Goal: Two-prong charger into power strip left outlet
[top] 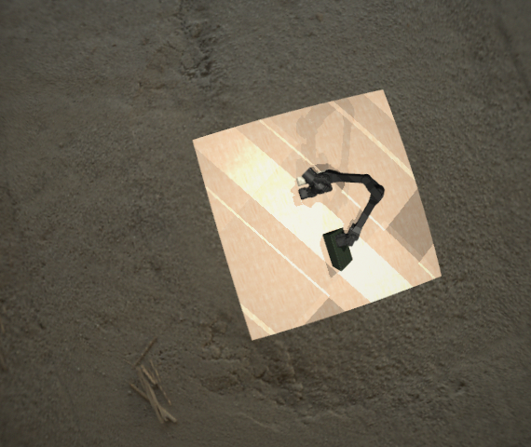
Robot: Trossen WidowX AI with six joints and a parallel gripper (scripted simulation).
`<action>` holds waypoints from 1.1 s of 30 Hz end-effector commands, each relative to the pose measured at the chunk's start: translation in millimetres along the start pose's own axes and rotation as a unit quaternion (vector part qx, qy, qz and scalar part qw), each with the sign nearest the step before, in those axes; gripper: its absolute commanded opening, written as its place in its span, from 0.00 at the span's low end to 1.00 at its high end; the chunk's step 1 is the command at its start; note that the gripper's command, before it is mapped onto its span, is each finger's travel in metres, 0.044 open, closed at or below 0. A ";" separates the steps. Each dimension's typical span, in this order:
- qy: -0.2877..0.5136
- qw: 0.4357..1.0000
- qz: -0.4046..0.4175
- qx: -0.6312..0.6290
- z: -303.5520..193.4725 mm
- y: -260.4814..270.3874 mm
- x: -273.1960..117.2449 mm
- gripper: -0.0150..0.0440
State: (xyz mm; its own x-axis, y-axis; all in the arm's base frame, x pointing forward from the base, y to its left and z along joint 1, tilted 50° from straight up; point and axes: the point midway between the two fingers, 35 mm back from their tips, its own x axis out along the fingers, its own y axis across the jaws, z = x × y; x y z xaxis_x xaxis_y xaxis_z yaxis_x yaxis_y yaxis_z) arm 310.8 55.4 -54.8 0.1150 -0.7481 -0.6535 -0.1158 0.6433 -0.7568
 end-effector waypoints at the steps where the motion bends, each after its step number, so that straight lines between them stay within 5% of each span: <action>1: -0.001 1.000 -0.002 0.001 4.9 -0.5 -0.1 0.25; 33: -0.001 1.000 -0.002 0.008 17.9 -1.3 -0.5 0.25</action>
State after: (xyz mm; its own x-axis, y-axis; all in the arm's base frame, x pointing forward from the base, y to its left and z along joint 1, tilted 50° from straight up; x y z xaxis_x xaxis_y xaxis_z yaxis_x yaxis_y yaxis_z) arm 327.1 57.8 -54.4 0.1147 -0.7482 -0.6535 -0.0959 0.6464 -0.7569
